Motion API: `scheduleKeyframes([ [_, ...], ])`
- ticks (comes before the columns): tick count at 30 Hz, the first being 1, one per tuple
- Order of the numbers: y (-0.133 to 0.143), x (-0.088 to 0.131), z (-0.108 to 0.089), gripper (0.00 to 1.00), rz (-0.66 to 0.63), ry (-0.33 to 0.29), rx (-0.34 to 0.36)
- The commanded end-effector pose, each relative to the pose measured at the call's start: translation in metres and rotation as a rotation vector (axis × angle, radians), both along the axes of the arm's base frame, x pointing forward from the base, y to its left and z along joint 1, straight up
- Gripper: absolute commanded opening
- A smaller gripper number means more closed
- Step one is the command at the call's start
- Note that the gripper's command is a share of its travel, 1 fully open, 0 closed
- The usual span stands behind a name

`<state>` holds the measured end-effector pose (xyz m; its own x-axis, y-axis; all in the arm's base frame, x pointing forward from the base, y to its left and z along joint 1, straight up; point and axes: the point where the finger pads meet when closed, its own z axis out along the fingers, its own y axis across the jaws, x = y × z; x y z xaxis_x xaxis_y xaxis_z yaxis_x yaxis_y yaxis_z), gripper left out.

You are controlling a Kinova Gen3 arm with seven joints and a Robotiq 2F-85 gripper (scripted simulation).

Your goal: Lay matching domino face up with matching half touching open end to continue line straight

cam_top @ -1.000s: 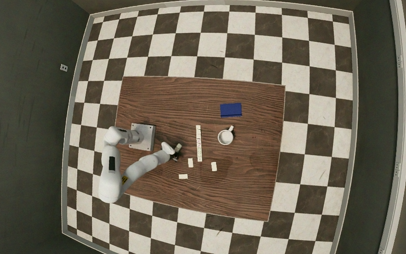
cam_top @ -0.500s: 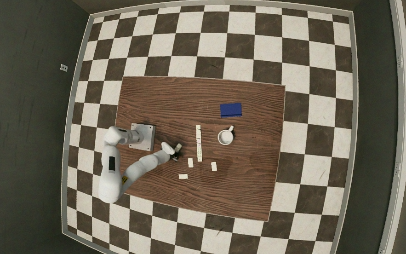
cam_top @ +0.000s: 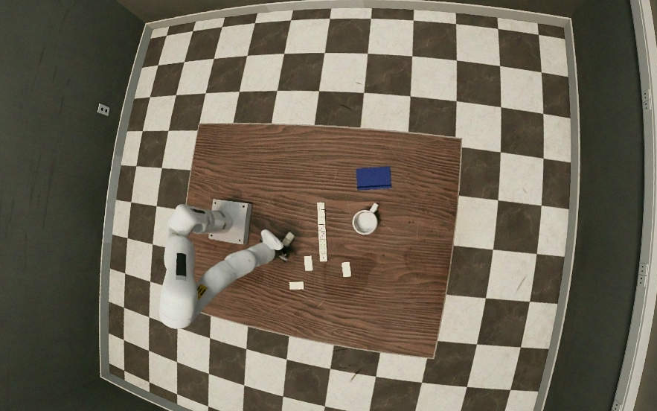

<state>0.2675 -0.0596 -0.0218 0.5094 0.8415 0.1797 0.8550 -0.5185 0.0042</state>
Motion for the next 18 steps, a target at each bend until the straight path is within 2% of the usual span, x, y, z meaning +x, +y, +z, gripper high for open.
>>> scheduleKeyframes([
  [1,-0.0001,-0.0001,-0.0004,0.36,0.000,0.001,0.000],
  [10,-0.0001,-0.0001,-0.0004,0.36,0.000,0.001,0.000],
  [11,-0.0001,-0.0001,-0.0004,0.50,0.000,0.001,0.000],
  [18,-0.0001,-0.0001,-0.0004,0.50,0.000,0.001,0.000],
])
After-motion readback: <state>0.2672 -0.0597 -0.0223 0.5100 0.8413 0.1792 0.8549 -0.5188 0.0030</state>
